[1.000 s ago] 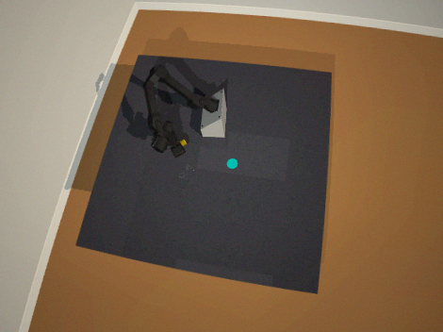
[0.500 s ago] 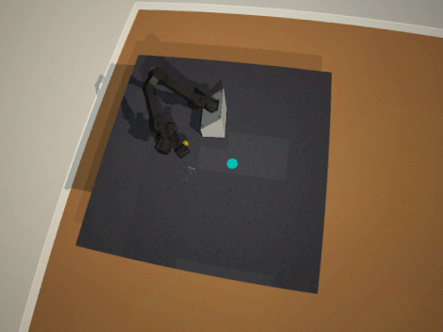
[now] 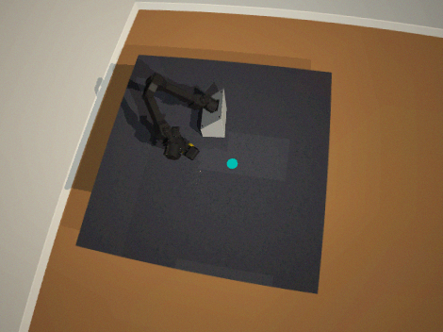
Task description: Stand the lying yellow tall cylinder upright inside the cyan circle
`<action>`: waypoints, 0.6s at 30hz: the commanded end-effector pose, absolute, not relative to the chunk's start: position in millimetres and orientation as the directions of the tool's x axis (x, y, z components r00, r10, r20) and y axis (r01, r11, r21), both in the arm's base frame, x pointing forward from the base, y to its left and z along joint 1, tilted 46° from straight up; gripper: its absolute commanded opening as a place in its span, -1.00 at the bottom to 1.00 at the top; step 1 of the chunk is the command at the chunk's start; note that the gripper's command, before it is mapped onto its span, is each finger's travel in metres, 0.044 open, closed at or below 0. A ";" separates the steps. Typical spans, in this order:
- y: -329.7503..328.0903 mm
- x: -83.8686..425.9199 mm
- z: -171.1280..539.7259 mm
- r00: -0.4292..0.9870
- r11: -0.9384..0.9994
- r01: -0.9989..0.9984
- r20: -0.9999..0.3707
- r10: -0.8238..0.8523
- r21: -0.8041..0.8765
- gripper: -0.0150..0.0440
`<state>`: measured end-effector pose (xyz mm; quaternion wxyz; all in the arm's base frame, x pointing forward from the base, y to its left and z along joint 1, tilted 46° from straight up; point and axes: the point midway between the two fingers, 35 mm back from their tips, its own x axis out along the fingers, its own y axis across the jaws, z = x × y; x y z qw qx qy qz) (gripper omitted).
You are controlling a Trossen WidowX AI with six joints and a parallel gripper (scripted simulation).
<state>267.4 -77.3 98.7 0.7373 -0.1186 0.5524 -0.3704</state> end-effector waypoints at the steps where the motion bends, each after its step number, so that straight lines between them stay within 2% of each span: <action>1: -65.4 274.2 90.8 0.117 0.725 0.327 -0.735 -0.668 -0.607 -0.14; 18: -22.5 286.7 57.1 0.112 0.752 -0.016 -0.748 -0.654 -0.659 -0.14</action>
